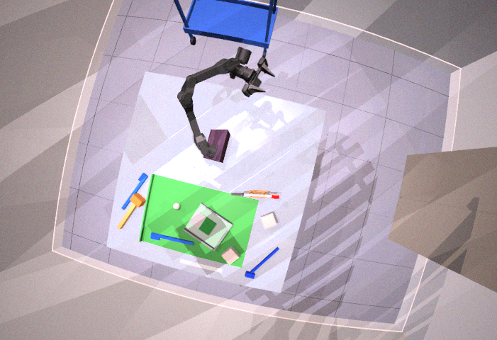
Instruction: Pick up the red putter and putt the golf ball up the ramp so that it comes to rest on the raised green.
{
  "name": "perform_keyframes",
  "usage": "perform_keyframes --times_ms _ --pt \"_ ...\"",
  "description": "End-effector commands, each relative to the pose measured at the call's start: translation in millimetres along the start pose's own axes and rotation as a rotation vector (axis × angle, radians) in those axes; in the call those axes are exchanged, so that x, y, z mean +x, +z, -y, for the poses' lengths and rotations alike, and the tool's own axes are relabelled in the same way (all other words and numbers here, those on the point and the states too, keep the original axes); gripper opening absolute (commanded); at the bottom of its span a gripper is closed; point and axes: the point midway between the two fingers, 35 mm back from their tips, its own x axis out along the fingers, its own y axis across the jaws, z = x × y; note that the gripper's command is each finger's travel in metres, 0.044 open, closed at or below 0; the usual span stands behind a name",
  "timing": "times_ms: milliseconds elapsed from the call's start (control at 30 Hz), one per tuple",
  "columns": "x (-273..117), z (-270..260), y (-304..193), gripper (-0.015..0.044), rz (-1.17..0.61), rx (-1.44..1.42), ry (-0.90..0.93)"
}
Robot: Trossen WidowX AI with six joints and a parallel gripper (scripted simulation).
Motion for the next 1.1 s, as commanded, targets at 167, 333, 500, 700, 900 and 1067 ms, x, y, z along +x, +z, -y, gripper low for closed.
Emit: perform_keyframes --times_ms 167,333,500,700,900,1067 --pt "67.7 -48.9 -5.9 0.044 0.092 0.129 0.157" --pt "126.6 -110.4 -6.6 0.044 0.179 0.278 0.328" --pt "177.6 -188.6 -0.4 0.044 0.265 0.462 0.527" --pt "214.1 -288.8 19.3 0.044 0.36 0.693 0.779" --pt "222.2 -388.8 53.5 0.044 0.464 0.93 1.049" --pt "212.5 -461.2 79.9 0.044 0.505 1.129 1.258"
